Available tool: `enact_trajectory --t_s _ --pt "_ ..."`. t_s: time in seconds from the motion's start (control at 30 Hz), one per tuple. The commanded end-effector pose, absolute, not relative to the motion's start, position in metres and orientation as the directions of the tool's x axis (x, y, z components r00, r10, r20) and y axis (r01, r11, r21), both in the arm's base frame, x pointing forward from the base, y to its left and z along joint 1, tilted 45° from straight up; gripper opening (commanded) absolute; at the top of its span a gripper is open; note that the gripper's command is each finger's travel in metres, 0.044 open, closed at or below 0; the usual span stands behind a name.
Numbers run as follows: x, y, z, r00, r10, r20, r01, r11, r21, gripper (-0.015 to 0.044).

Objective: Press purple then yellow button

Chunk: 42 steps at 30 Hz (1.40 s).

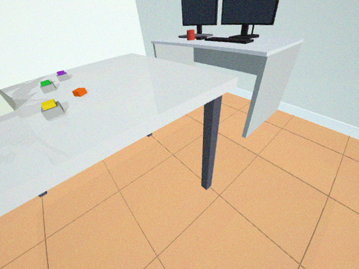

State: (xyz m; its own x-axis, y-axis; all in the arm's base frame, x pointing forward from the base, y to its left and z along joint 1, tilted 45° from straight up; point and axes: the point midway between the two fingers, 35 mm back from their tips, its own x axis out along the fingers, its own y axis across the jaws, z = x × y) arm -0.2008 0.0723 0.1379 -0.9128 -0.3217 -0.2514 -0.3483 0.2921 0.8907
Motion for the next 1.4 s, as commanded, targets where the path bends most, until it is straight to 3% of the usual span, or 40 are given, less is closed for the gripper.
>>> enact_trajectory --t_s 0.0,0.13,0.3,0.4,0.67,0.83,1.0,1.37 --pt "-0.201 0.074 0.138 -0.915 -0.316 -0.252 -0.346 0.289 0.893 0.0400" --pt "-0.197 0.101 0.151 -0.946 -0.196 -0.259 -0.296 0.193 0.935 0.0400" --pt "-0.184 0.152 0.190 -0.953 0.031 -0.302 -0.304 -0.123 0.945 0.0400" --pt "-0.174 0.174 0.210 -0.939 0.142 -0.314 -0.342 -0.267 0.901 0.0400" --pt "-0.114 0.237 0.242 -0.792 0.476 -0.382 -0.585 -0.415 0.697 0.0400" --pt "-0.056 0.266 0.258 -0.648 0.628 -0.431 -0.722 -0.326 0.611 0.0400" --pt "0.014 0.278 0.251 -0.493 0.705 -0.511 -0.770 -0.079 0.634 0.0400" --pt "0.161 0.232 0.227 -0.233 0.717 -0.657 -0.540 0.466 0.700 0.0400"
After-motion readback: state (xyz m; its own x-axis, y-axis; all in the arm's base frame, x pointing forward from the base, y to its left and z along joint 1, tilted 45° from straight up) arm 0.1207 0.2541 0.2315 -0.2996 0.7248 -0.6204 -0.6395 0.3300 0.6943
